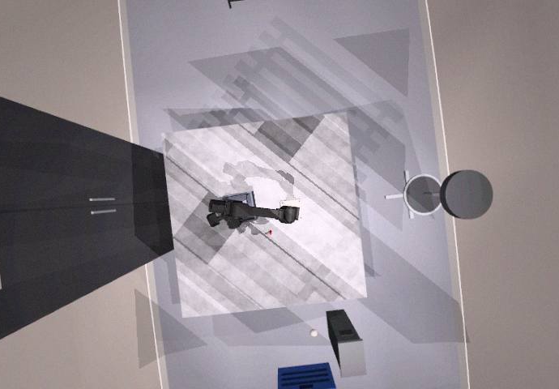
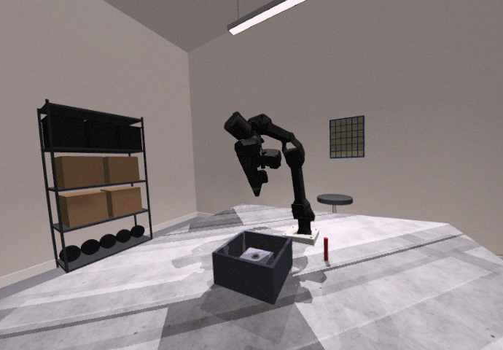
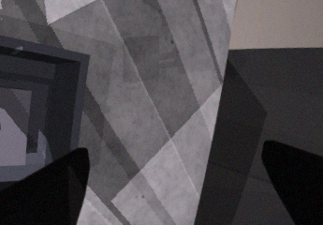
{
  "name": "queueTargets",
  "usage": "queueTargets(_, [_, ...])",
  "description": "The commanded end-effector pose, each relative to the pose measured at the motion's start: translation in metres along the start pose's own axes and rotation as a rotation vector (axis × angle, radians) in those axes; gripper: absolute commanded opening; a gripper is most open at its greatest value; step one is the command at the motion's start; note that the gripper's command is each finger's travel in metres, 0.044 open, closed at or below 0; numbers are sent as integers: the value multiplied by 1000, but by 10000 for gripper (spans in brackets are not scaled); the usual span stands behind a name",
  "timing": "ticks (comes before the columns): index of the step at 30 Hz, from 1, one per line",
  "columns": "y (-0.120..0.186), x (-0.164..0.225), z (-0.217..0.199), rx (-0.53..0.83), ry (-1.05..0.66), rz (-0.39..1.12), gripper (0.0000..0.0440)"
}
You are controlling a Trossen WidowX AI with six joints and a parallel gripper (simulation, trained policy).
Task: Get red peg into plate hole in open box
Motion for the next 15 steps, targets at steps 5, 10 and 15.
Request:
queueTargets(5, [1, -9, 9, -62, -162, -8, 440])
queueTargets(10, [-2, -19, 17, -133, -320, -13, 440])
queueTargets(15, [-6, -30, 25, -210, -474, -10, 440])
Point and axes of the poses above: the point midway between the two fingers, 35 mm back from their tips, its own y axis back along the fingers, its own z axis across the jaws, x = y × z, the point moved 10 cm from there along y, back along the fingers, and after that the axes turned 8 degrees about y, right-handed, at the moved point
